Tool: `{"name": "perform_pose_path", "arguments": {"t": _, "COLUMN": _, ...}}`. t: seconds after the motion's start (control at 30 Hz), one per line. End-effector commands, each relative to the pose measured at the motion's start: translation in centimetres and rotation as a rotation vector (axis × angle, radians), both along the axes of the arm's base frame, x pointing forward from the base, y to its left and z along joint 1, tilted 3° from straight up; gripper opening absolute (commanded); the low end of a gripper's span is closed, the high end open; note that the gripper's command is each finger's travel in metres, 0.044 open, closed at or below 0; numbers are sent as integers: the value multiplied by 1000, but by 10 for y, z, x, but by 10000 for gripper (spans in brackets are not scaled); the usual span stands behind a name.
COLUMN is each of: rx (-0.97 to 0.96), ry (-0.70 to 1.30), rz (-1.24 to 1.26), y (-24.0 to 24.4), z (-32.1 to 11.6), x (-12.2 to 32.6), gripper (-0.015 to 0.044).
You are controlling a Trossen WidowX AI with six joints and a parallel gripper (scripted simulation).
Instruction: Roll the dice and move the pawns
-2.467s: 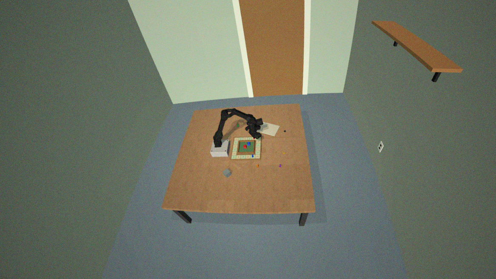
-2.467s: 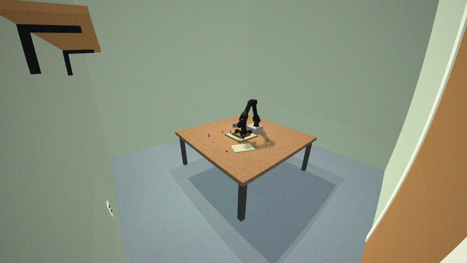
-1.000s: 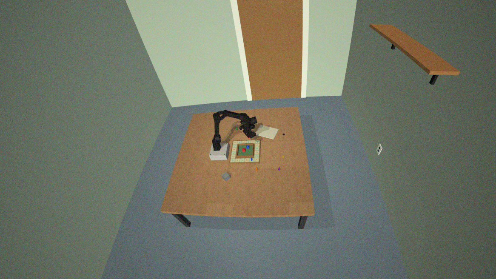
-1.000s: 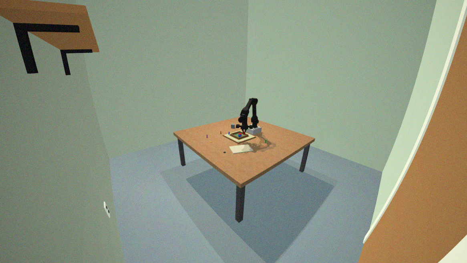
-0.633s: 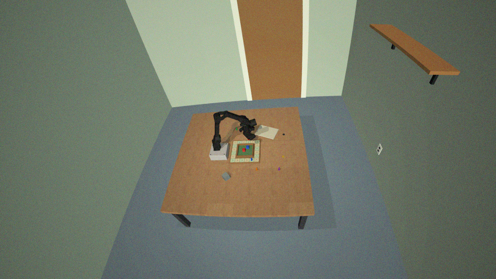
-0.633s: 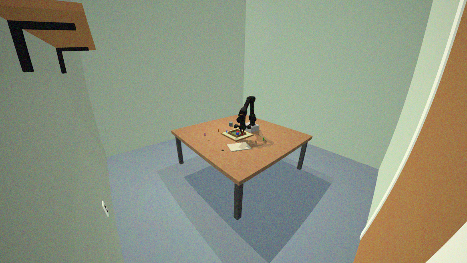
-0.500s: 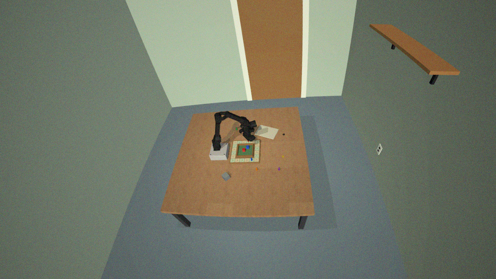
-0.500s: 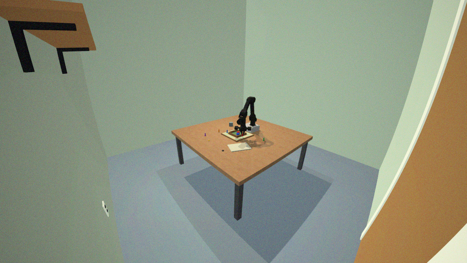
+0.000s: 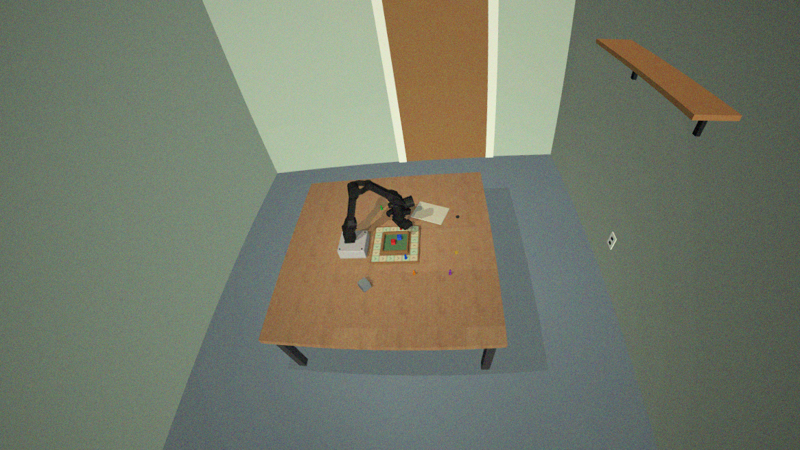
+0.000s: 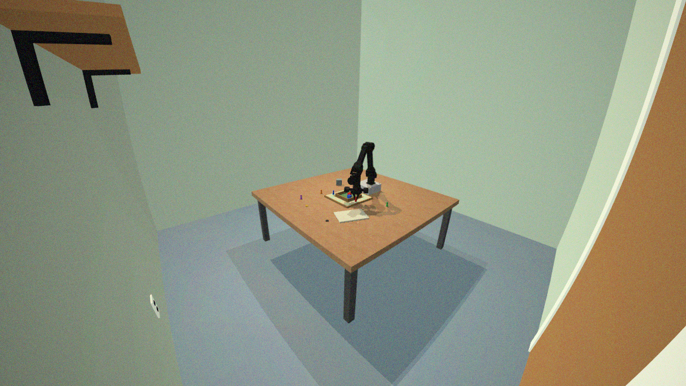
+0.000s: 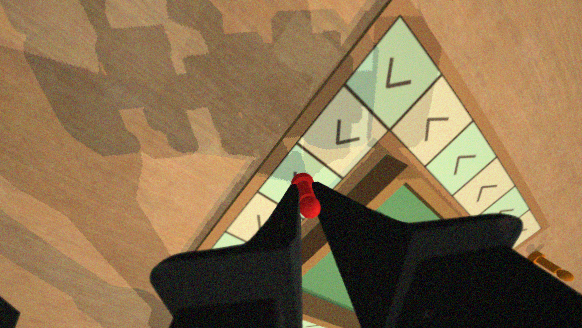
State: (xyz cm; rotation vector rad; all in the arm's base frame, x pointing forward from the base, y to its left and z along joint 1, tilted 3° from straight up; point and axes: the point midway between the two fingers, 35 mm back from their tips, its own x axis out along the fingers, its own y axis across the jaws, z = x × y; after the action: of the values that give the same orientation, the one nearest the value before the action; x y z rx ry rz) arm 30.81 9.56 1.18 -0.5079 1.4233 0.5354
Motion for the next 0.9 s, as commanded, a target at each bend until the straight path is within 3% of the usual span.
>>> {"name": "perform_pose_path", "arguments": {"t": 0.0, "rx": 0, "ry": -1, "rz": 0, "y": 0, "z": 1, "x": 0, "gripper": 53}}
{"name": "perform_pose_path", "arguments": {"t": 0.5, "rx": 0, "ry": 1, "rz": -1, "y": 0, "z": 11, "x": 0, "gripper": 440}}
{"name": "perform_pose_path", "arguments": {"t": 0.6, "rx": -3, "ry": 9, "rz": -4, "y": -3, "z": 44, "x": -5, "gripper": 440}}
{"name": "perform_pose_path", "arguments": {"t": 0.7, "rx": -3, "ry": 10, "rz": -4, "y": -3, "z": 46, "x": -6, "gripper": 440}}
{"name": "perform_pose_path", "arguments": {"t": 0.87, "rx": 18, "ry": 25, "rz": -334, "y": -53, "z": 46, "x": 15, "gripper": 309}}
